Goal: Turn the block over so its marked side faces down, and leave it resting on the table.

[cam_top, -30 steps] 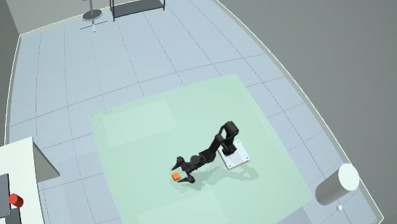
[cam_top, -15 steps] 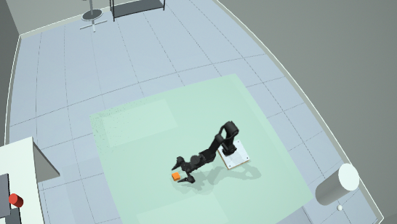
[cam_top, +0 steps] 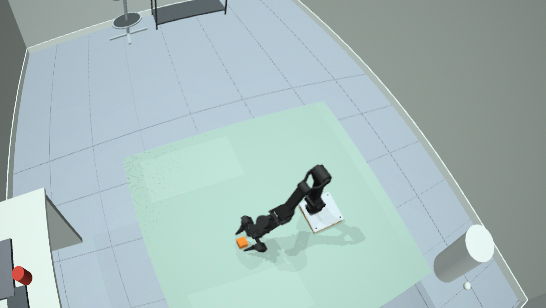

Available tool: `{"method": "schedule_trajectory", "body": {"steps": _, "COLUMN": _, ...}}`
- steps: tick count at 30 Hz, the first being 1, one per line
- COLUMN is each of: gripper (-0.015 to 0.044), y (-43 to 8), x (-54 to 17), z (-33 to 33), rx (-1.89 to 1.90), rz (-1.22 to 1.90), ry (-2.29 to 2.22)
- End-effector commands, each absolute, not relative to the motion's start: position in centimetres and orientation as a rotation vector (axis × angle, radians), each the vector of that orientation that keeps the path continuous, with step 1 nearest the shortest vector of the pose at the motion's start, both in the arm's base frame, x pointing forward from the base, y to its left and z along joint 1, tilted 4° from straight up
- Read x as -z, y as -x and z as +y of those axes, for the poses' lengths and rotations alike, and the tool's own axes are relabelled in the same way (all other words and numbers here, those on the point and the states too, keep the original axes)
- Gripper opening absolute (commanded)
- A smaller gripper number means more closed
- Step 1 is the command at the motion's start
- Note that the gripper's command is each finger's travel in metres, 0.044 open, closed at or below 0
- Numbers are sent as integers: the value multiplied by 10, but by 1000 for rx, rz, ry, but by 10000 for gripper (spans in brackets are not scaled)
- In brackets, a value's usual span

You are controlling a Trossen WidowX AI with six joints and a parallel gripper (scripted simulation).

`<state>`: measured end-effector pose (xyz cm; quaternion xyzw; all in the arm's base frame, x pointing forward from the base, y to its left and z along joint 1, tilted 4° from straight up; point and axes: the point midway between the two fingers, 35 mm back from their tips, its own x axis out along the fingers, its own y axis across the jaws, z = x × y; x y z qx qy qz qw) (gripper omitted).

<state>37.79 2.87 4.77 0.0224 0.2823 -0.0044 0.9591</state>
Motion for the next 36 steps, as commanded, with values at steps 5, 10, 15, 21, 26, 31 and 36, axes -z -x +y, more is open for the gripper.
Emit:
{"method": "schedule_trajectory", "body": {"steps": 5, "gripper": 440, "y": -372, "x": -92, "z": 28, "rx": -4, "rz": 835, "ry": -53}}
{"method": "schedule_trajectory", "body": {"steps": 10, "gripper": 440, "y": -349, "x": -120, "z": 26, "rx": -6, "rz": 973, "ry": -60}}
{"method": "schedule_trajectory", "body": {"steps": 15, "gripper": 440, "y": -349, "x": -120, "z": 26, "rx": -6, "rz": 973, "ry": -60}}
{"method": "schedule_trajectory", "body": {"steps": 21, "gripper": 440, "y": -357, "x": -124, "z": 26, "rx": -8, "rz": 1048, "ry": -57}}
{"method": "schedule_trajectory", "body": {"steps": 26, "gripper": 440, "y": -372, "x": -131, "z": 26, "rx": -12, "rz": 1200, "ry": -53}}
{"method": "schedule_trajectory", "body": {"steps": 31, "gripper": 440, "y": -382, "x": -138, "z": 26, "rx": -17, "rz": 1353, "ry": -54}}
{"method": "schedule_trajectory", "body": {"steps": 36, "gripper": 440, "y": -388, "x": -142, "z": 25, "rx": -22, "rz": 1484, "ry": -58}}
